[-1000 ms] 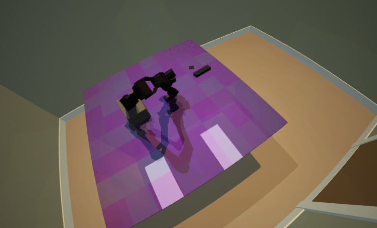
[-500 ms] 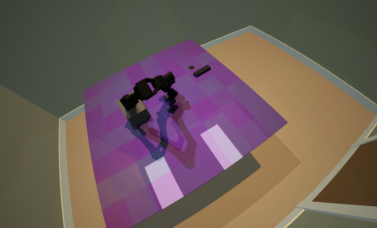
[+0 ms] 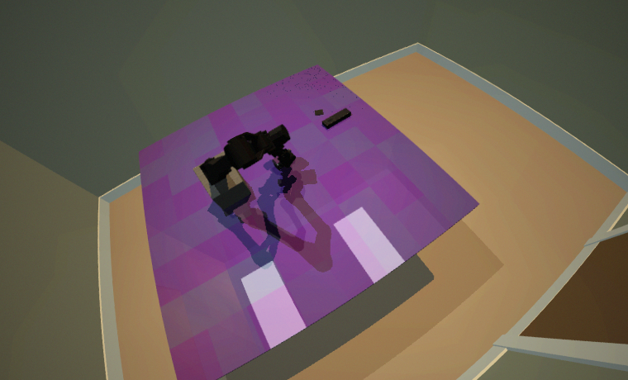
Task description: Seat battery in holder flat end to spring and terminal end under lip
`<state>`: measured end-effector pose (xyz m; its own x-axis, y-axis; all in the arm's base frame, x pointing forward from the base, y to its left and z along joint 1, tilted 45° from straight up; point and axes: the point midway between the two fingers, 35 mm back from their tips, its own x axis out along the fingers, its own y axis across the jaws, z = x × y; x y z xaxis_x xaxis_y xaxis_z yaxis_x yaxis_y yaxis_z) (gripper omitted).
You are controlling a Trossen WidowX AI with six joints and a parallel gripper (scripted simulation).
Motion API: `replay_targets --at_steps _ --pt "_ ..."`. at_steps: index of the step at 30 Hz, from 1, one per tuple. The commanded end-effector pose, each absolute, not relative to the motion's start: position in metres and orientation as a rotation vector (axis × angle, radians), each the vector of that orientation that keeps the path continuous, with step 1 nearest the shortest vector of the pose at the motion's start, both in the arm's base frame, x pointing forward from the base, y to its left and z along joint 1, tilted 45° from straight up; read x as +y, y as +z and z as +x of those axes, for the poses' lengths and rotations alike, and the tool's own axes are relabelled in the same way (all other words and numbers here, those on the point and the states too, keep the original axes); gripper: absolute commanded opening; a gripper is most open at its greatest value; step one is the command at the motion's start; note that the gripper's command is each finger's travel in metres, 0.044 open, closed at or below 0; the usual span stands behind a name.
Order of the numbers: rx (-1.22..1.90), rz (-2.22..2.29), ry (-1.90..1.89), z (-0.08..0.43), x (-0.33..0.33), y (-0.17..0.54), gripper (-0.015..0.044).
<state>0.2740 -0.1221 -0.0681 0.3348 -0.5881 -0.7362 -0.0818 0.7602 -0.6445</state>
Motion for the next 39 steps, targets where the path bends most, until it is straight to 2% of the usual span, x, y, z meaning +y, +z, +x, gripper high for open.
replay_targets --at_steps 1,39 --pt "1.185 -0.667 -0.347 0.270 -0.123 -0.069 0.0065" --pt "1.140 -0.682 -0.320 0.245 -0.127 -0.067 0.0065"
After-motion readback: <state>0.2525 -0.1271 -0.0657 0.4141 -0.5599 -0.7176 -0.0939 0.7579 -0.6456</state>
